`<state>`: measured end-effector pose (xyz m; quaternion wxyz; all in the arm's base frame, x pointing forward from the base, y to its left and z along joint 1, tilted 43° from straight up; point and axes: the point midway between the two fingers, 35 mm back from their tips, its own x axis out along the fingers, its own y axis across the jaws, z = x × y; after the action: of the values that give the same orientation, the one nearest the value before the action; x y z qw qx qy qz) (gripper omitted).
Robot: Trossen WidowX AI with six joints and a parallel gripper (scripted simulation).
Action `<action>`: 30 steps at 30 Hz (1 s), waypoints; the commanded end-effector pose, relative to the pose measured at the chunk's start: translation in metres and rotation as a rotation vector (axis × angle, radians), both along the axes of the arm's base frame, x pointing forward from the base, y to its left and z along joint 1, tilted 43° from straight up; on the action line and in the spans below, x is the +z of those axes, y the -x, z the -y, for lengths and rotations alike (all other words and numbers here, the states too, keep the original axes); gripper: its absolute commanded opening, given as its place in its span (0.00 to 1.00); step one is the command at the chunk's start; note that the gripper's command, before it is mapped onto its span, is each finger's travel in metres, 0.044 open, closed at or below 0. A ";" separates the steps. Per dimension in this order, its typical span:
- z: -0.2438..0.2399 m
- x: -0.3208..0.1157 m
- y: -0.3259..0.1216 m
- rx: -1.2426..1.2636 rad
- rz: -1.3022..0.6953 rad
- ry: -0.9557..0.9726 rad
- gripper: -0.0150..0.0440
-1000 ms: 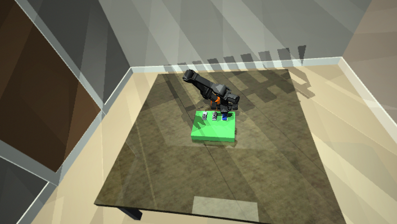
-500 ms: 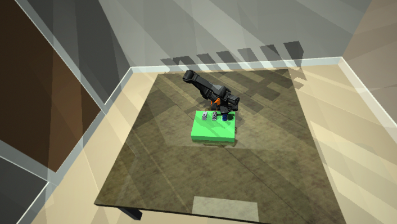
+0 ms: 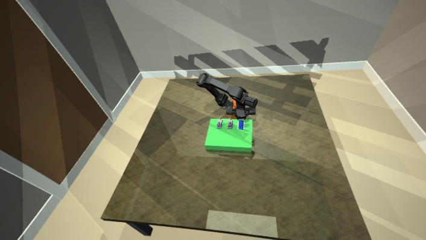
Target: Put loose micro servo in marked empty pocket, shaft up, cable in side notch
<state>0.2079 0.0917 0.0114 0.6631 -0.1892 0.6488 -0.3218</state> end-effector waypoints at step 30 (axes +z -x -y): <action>-0.050 0.088 -0.102 0.052 0.067 -0.067 1.00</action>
<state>0.3091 0.1442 0.0985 0.7010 -0.1744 0.6286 -0.2882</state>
